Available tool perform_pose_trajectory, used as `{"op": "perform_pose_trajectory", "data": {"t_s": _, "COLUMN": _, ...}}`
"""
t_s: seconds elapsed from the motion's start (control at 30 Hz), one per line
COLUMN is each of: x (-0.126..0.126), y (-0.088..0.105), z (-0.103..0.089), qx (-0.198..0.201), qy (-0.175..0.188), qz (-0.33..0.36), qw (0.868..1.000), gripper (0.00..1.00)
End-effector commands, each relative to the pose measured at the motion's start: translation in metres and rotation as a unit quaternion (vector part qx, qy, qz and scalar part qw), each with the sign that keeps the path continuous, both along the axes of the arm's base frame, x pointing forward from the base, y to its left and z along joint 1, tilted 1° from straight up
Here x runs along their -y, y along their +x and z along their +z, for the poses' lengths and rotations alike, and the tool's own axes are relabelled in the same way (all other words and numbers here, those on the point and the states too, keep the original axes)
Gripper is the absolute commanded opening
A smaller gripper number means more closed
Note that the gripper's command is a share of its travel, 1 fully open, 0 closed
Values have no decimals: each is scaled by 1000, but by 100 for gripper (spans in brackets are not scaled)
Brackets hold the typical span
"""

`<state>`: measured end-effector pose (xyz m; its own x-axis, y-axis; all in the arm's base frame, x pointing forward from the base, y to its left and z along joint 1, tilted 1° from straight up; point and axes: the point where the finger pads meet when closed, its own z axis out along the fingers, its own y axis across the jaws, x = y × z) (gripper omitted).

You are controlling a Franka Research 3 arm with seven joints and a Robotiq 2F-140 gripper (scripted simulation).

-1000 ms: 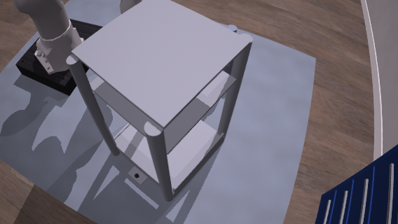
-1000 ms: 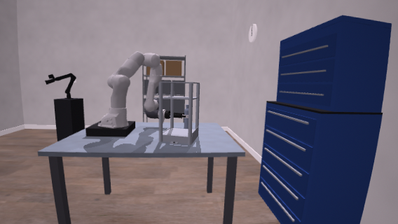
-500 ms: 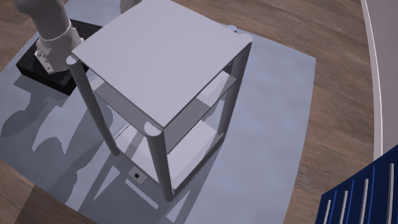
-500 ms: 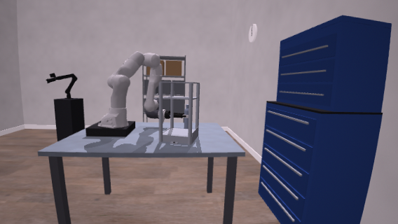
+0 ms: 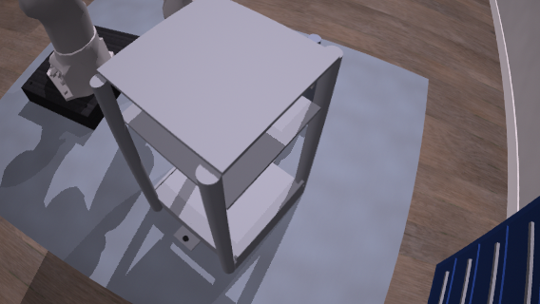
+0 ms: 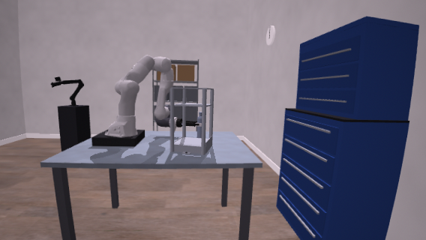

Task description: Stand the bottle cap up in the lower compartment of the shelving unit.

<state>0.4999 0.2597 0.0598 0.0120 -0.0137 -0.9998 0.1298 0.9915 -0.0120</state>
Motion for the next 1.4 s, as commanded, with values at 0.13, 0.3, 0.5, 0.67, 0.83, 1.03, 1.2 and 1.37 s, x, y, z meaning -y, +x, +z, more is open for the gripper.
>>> {"op": "perform_pose_trajectory", "data": {"t_s": 0.13, "x": -2, "y": 0, "z": 1, "qx": 2, "qy": 3, "qz": 1, "qw": 1000, "gripper": 0}}
{"op": "perform_pose_trajectory", "data": {"t_s": 0.3, "x": -2, "y": 0, "z": 1, "qx": 2, "qy": 3, "qz": 1, "qw": 1000, "gripper": 0}}
{"op": "perform_pose_trajectory", "data": {"t_s": 0.5, "x": -2, "y": 0, "z": 3, "qx": 2, "qy": 3, "qz": 1, "qw": 1000, "gripper": 0}}
{"op": "perform_pose_trajectory", "data": {"t_s": 0.67, "x": -2, "y": 0, "z": 8, "qx": 2, "qy": 3, "qz": 1, "qw": 1000, "gripper": 0}}
{"op": "perform_pose_trajectory", "data": {"t_s": 0.83, "x": -2, "y": 0, "z": 19, "qx": 2, "qy": 3, "qz": 1, "qw": 1000, "gripper": 0}}
{"op": "perform_pose_trajectory", "data": {"t_s": 1.03, "x": -2, "y": 0, "z": 38, "qx": 2, "qy": 3, "qz": 1, "qw": 1000, "gripper": 0}}
{"op": "perform_pose_trajectory", "data": {"t_s": 1.2, "x": -2, "y": 0, "z": 46, "qx": 2, "qy": 3, "qz": 1, "qw": 1000, "gripper": 0}}
{"op": "perform_pose_trajectory", "data": {"t_s": 1.37, "x": -2, "y": 0, "z": 58, "qx": 2, "qy": 3, "qz": 1, "qw": 1000, "gripper": 0}}
